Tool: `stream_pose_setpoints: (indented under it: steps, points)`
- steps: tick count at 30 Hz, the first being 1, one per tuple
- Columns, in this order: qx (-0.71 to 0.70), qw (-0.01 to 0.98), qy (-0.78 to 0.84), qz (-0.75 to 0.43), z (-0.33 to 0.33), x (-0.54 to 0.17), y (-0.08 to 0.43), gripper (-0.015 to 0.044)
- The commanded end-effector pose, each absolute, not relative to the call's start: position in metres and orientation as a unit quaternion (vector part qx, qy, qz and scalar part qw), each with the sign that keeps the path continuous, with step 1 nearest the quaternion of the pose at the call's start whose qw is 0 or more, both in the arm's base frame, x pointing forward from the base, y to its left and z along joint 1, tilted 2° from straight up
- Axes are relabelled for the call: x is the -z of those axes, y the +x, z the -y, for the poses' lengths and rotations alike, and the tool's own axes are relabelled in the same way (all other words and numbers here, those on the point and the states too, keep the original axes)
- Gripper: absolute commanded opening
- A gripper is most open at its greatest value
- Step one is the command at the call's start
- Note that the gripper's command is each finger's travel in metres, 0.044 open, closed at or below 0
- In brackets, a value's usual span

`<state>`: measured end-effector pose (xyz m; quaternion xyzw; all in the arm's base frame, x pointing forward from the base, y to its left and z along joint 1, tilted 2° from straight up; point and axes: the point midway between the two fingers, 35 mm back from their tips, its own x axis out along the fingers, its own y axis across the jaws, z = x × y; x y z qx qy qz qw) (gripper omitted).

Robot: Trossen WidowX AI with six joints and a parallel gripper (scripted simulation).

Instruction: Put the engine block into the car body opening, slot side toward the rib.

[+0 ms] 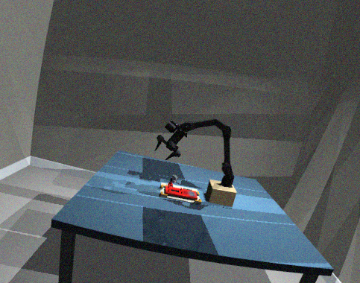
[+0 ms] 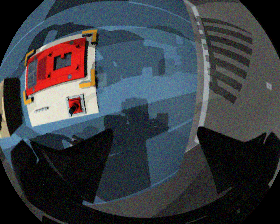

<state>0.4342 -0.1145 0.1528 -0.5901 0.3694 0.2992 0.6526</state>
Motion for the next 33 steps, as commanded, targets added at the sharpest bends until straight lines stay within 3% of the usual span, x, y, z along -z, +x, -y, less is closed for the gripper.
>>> stream_pose_setpoints:
  steps: [1,26,33]
  points:
    - [-0.339,0.6,-0.619,-0.377,0.13,-0.138,0.42,0.044]
    - [-0.601,0.294,-0.691,-0.273,0.193,-0.088,0.324,0.044]
    - [-0.643,0.246,-0.687,-0.23,0.2,-0.082,0.306,0.044]
